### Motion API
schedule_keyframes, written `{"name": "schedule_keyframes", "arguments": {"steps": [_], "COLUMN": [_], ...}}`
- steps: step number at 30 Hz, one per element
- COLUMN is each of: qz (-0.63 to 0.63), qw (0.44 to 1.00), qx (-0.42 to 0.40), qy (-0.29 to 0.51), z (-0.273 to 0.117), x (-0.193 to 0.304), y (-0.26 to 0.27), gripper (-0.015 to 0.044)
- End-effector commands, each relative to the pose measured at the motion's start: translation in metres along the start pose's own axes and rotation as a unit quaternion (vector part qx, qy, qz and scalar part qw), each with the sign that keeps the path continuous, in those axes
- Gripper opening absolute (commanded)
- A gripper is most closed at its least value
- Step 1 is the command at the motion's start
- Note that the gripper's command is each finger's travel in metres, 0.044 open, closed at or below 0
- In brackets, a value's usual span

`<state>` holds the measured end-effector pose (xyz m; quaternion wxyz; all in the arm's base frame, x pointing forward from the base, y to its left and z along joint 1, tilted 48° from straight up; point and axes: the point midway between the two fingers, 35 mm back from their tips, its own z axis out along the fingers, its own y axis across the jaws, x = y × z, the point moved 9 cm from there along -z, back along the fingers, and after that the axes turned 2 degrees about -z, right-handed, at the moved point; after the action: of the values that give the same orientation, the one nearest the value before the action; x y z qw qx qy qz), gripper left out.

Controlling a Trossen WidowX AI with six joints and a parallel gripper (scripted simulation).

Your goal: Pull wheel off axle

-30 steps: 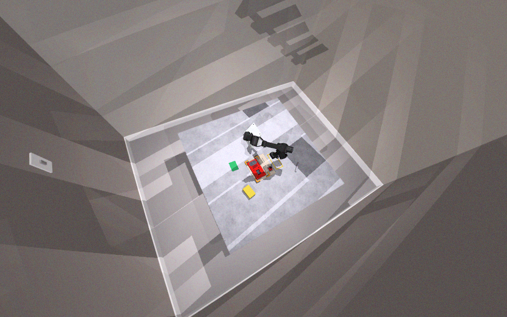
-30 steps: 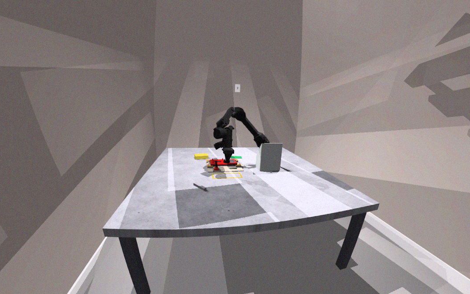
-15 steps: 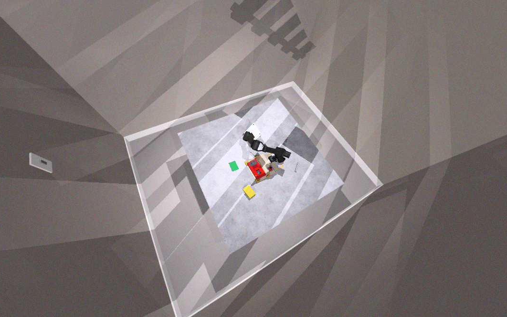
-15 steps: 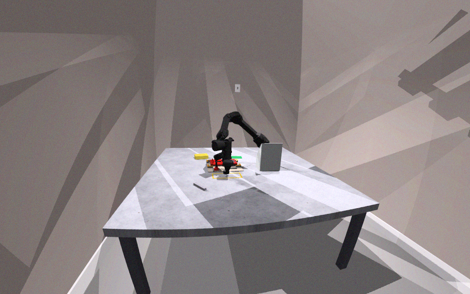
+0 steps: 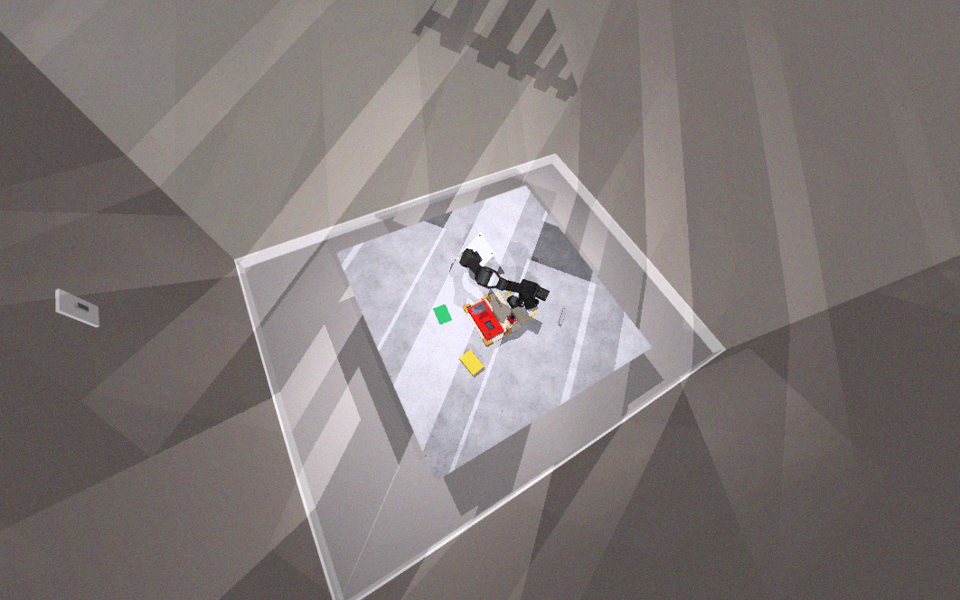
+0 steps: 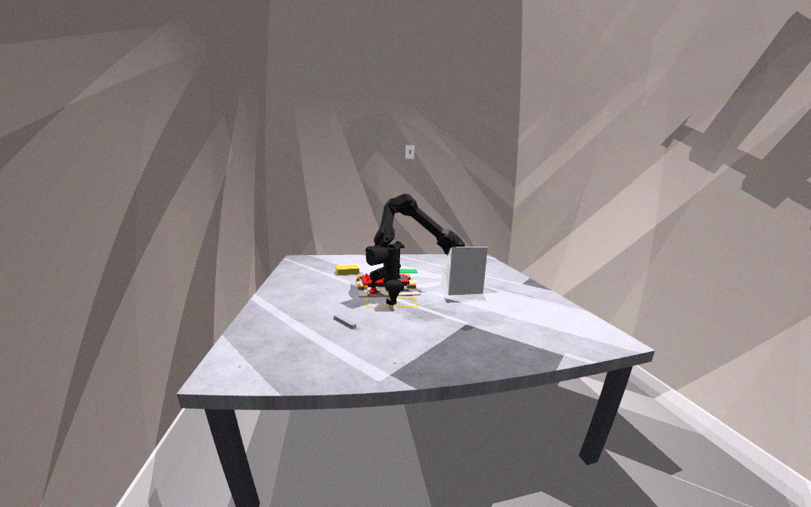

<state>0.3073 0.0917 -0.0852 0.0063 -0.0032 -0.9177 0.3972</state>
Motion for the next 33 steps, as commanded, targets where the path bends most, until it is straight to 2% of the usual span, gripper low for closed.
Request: {"name": "schedule_keyframes", "arguments": {"steps": [1, 7, 10, 12, 15, 16, 21, 33], "qz": [0.001, -0.002, -0.003, -0.008, -0.007, -0.007, -0.005, -0.005], "qw": [1.0, 1.0, 1.0, 1.0, 1.0, 1.0, 1.0, 1.0], "qx": [0.0, 0.001, 0.001, 0.003, 0.0, 0.0, 0.0, 0.0], "qy": [0.0, -0.005, -0.005, -0.008, -0.007, -0.006, -0.003, -0.003], "z": [-0.006, -0.054, -0.06, -0.058, -0.078, -0.084, -0.107, -0.107], "x": [-0.001, 0.001, 0.001, 0.008, 0.033, 0.043, 0.084, 0.086], "y": [0.0, 0.001, 0.001, 0.0, -0.009, -0.013, -0.031, -0.031], "gripper": [0.03, 0.03, 0.03, 0.0353, 0.0431, 0.044, 0.044, 0.044]}}
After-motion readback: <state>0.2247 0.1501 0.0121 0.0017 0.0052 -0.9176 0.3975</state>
